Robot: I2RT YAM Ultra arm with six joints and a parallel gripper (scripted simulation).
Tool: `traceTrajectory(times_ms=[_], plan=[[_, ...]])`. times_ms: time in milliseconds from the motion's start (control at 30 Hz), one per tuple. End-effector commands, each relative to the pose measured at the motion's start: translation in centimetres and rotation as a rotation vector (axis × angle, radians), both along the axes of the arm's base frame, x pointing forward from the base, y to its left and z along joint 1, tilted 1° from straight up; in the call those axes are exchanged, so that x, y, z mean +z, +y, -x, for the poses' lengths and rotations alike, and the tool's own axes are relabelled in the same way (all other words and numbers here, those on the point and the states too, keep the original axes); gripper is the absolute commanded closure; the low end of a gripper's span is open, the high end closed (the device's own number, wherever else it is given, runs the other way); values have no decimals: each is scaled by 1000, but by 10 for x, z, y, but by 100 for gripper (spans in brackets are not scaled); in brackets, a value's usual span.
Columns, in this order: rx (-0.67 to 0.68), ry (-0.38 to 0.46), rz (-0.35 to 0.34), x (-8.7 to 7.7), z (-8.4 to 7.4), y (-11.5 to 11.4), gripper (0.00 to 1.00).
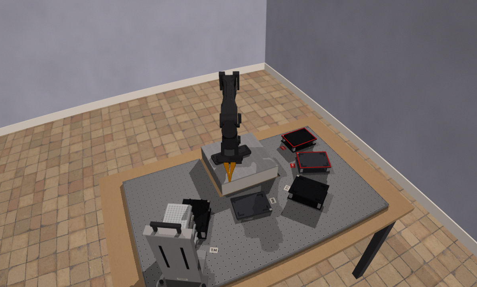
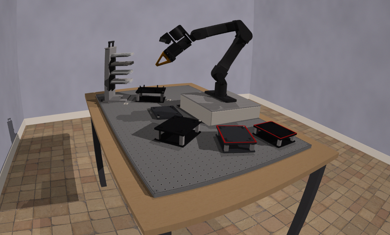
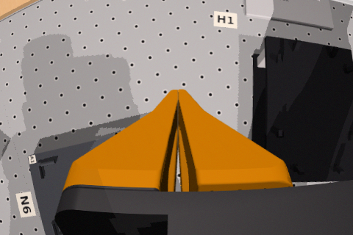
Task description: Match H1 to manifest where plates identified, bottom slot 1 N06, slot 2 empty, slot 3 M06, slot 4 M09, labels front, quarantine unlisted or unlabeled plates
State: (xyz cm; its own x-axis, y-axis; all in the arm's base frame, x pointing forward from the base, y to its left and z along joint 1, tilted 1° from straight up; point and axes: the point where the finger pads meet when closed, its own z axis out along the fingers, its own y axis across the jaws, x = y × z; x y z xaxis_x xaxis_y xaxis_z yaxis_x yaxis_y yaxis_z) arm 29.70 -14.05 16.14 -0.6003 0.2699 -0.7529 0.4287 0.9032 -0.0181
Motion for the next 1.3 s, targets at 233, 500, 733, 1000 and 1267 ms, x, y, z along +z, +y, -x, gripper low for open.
traceTrajectory(times_ms=[233, 500, 733, 1000, 1267], plan=[[-74, -203, 70, 22, -10, -6, 100], [-77, -206, 79, 30, -12, -30, 100], [-76, -205, 82, 30, -7, -47, 100], [-76, -203, 85, 29, 1, -73, 100], [-76, -202, 87, 29, 10, -92, 100]])
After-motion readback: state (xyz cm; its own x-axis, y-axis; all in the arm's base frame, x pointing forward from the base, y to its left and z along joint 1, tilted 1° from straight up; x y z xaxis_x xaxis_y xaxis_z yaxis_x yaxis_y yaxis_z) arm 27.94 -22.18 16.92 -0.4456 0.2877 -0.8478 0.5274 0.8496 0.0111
